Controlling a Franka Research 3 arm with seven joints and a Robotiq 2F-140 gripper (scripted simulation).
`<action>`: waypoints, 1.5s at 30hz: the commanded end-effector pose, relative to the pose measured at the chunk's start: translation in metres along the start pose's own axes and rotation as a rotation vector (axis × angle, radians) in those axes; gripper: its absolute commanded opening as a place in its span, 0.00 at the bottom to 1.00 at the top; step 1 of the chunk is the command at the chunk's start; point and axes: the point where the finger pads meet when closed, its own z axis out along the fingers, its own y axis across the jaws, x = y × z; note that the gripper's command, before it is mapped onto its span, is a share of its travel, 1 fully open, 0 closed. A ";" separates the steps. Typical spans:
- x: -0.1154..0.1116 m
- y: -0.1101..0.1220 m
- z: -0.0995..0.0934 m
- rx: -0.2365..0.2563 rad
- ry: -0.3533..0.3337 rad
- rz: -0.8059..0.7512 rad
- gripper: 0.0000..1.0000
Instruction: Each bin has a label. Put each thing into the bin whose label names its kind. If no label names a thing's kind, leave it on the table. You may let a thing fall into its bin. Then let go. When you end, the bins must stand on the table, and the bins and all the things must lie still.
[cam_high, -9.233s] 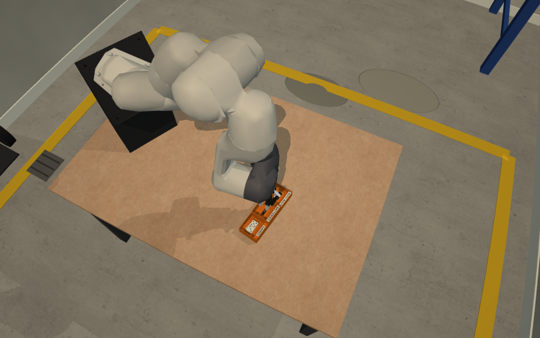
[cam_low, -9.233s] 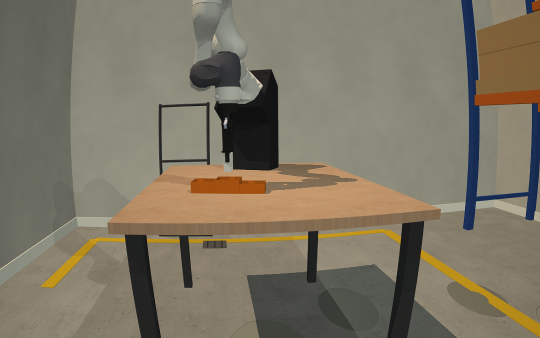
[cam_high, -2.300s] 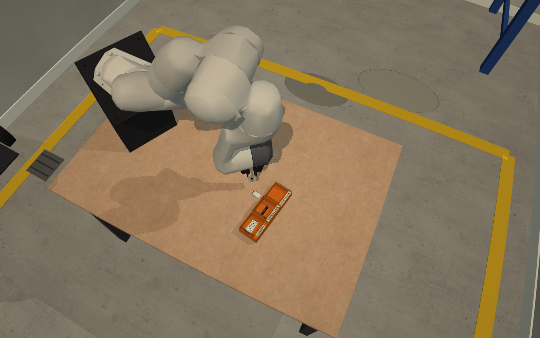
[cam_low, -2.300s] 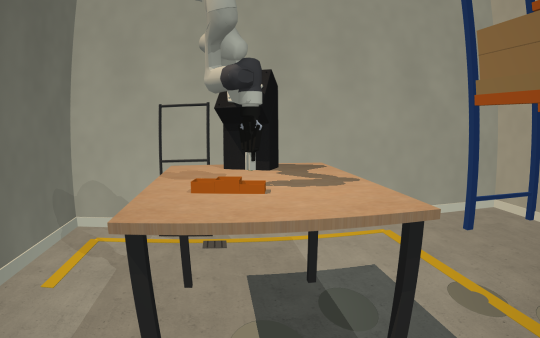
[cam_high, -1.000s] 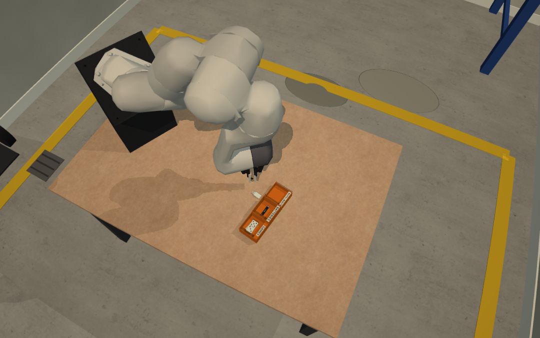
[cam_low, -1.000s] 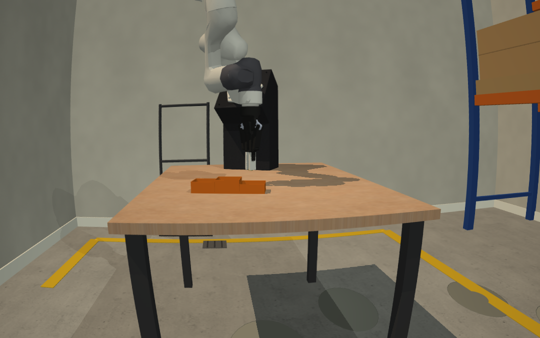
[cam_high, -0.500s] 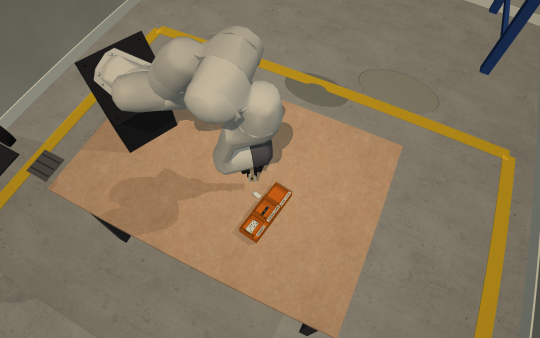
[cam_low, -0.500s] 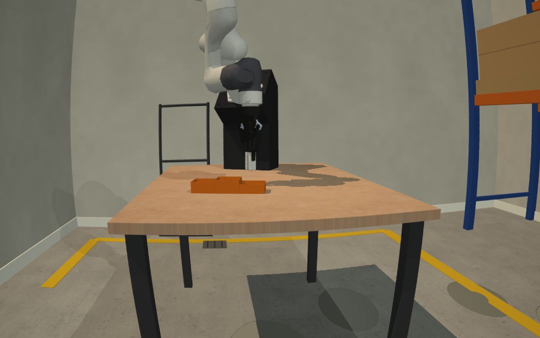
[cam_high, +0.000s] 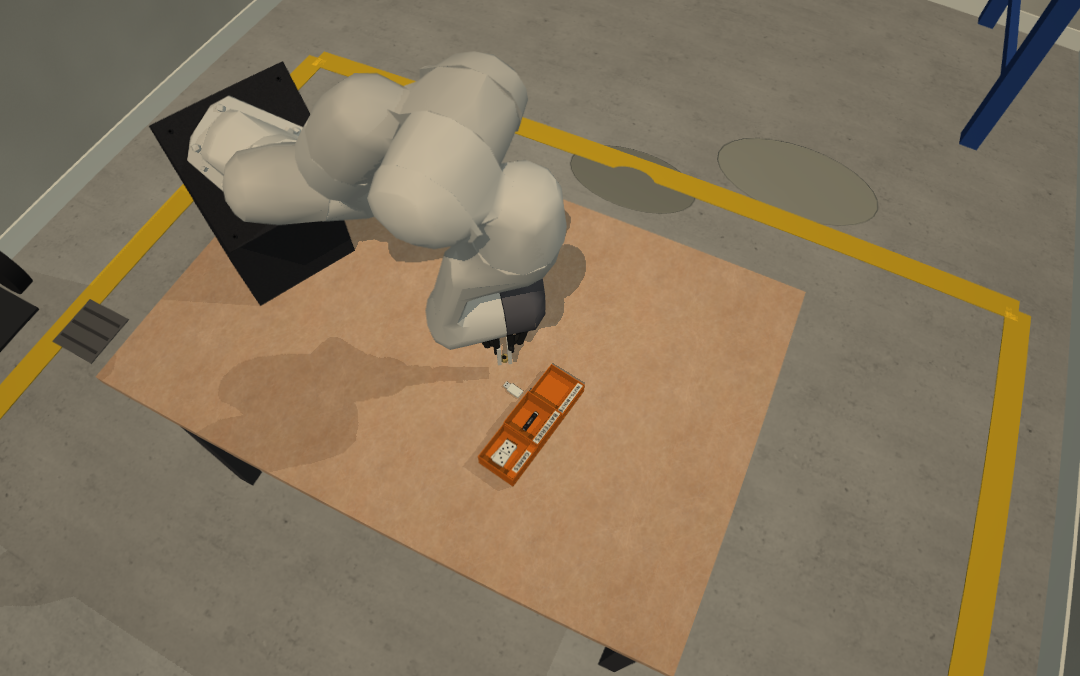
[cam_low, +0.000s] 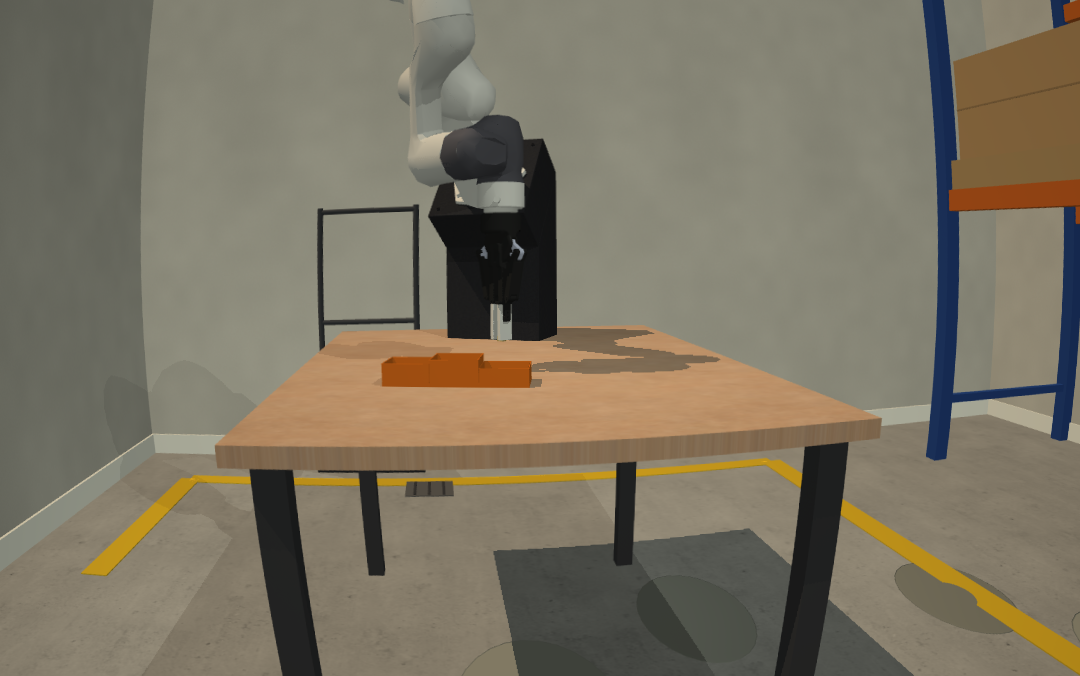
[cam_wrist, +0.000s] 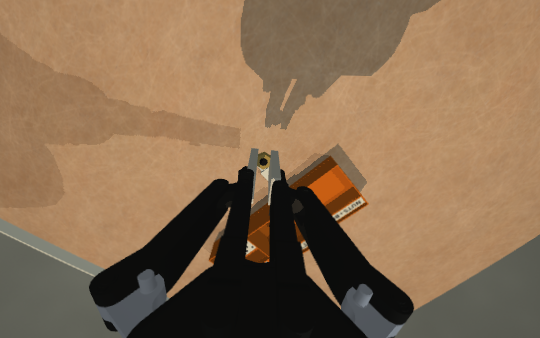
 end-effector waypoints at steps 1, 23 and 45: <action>0.002 -0.001 0.000 0.002 0.005 0.006 0.07; 0.000 0.000 -0.008 0.002 0.005 0.006 0.07; -0.036 0.055 -0.008 0.001 0.003 0.291 0.07</action>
